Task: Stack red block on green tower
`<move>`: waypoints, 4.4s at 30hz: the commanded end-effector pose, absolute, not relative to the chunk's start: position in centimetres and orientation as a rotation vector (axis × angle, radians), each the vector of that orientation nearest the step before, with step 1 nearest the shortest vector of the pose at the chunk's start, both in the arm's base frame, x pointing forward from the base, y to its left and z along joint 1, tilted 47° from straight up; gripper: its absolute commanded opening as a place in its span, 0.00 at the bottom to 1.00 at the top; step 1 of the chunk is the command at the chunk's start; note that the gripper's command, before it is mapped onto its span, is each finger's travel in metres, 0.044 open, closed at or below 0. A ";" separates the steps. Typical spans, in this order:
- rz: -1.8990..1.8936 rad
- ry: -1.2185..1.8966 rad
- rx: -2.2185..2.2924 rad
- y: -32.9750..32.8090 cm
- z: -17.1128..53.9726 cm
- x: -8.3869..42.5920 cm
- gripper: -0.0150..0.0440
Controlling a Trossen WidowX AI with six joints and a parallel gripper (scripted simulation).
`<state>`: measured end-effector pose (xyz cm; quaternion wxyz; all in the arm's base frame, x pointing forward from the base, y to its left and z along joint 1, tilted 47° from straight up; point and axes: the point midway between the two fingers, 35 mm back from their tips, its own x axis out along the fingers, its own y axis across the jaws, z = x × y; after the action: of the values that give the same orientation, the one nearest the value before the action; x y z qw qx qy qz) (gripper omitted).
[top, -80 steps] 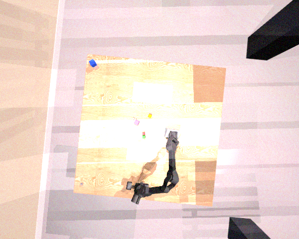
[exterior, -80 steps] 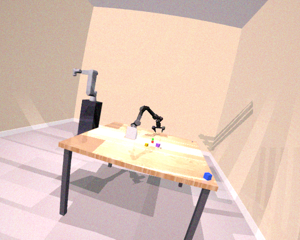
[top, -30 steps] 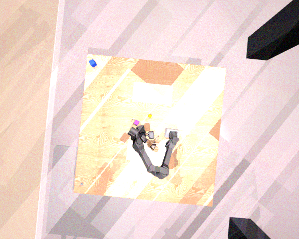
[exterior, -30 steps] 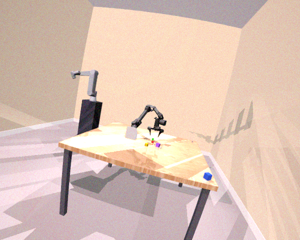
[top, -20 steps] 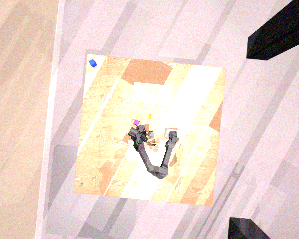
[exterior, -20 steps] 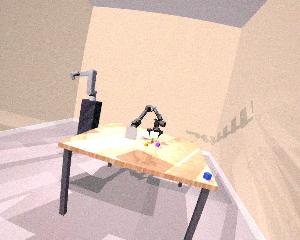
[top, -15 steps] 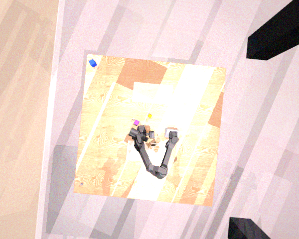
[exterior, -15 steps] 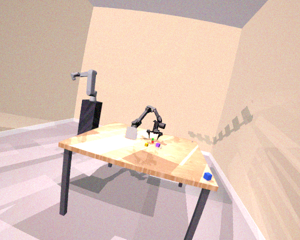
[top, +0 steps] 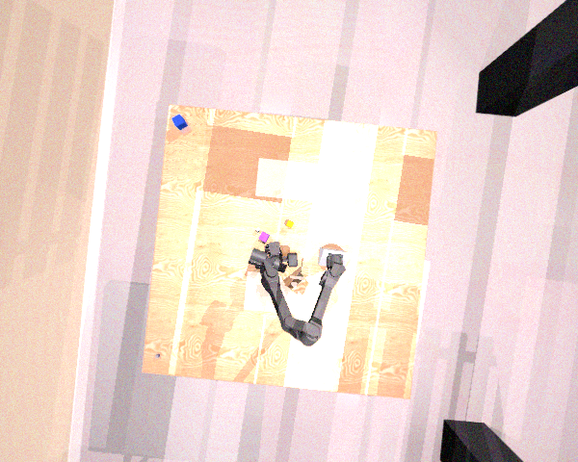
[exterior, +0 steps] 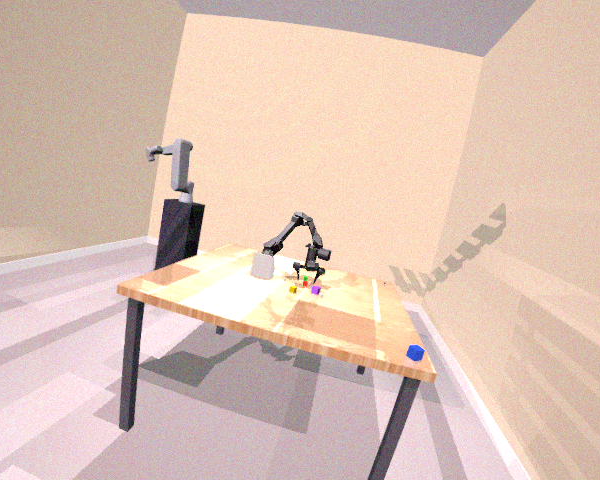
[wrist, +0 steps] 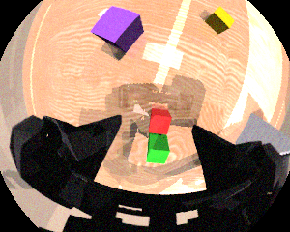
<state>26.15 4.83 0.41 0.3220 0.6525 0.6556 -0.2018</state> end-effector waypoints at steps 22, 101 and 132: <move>-0.534 1.730 1.724 5.8 -0.5 26.1 0.87; -0.537 1.729 1.722 3.1 5.6 25.1 0.25; -0.537 1.729 1.716 4.3 4.5 25.1 0.34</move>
<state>25.10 4.24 4.56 0.3177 0.6526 0.6569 -0.2042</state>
